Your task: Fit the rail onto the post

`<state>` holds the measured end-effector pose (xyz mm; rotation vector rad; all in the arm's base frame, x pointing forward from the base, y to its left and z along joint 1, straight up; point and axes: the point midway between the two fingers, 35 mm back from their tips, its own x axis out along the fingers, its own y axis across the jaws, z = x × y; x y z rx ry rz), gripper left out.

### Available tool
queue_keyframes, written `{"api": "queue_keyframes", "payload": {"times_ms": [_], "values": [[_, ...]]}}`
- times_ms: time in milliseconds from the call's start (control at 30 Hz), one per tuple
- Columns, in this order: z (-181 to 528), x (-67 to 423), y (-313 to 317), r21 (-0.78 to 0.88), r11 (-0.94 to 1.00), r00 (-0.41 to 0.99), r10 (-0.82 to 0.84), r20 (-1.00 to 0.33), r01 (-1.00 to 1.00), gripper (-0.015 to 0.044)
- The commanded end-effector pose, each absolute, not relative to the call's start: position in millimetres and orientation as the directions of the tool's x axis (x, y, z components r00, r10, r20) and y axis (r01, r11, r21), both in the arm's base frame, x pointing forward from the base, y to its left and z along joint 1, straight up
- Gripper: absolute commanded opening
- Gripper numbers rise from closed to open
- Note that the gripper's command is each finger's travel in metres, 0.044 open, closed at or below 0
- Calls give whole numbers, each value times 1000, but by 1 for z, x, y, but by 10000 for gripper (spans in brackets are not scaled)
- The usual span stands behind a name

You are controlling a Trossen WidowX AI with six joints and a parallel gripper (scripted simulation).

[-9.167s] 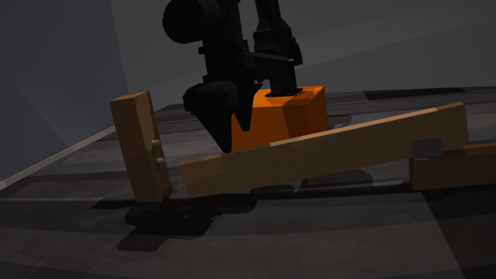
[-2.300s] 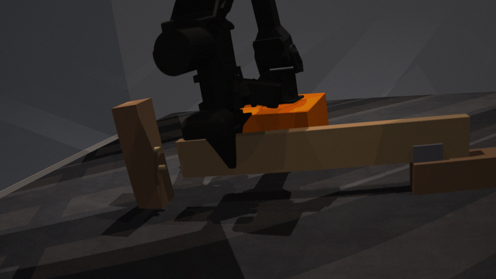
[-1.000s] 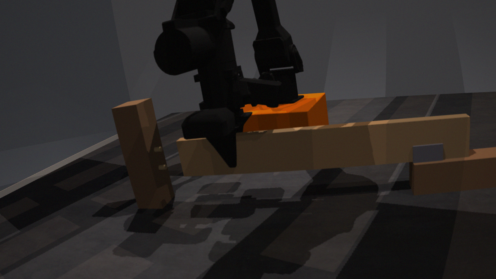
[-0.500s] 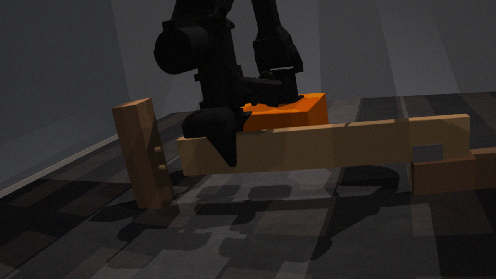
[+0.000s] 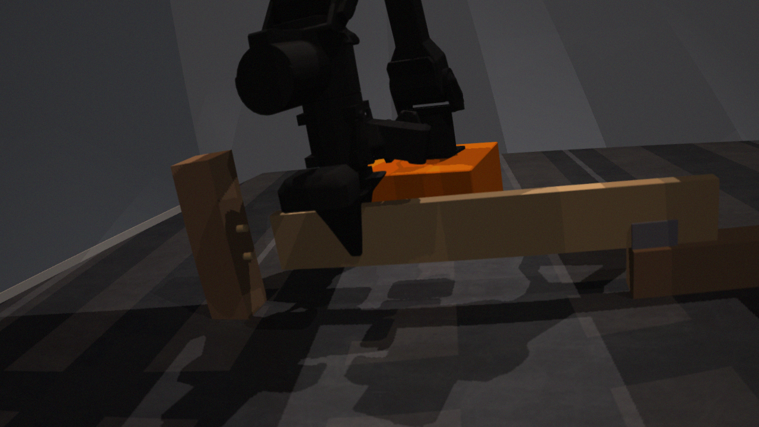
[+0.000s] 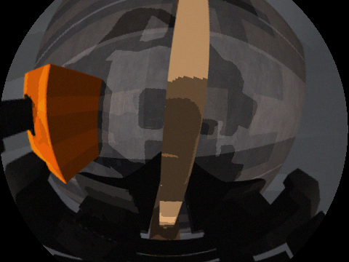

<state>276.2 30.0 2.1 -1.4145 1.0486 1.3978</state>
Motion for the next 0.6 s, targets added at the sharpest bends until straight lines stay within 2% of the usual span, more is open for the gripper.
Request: {"api": "queue_keyframes", "payload": {"times_ms": [0, 567], "values": [[3, 277, 30, -22, -272, 20, 9, -1000, -962, 0], [5, 277, 31, -22, -272, 20, 9, -1000, -962, 0]]}}
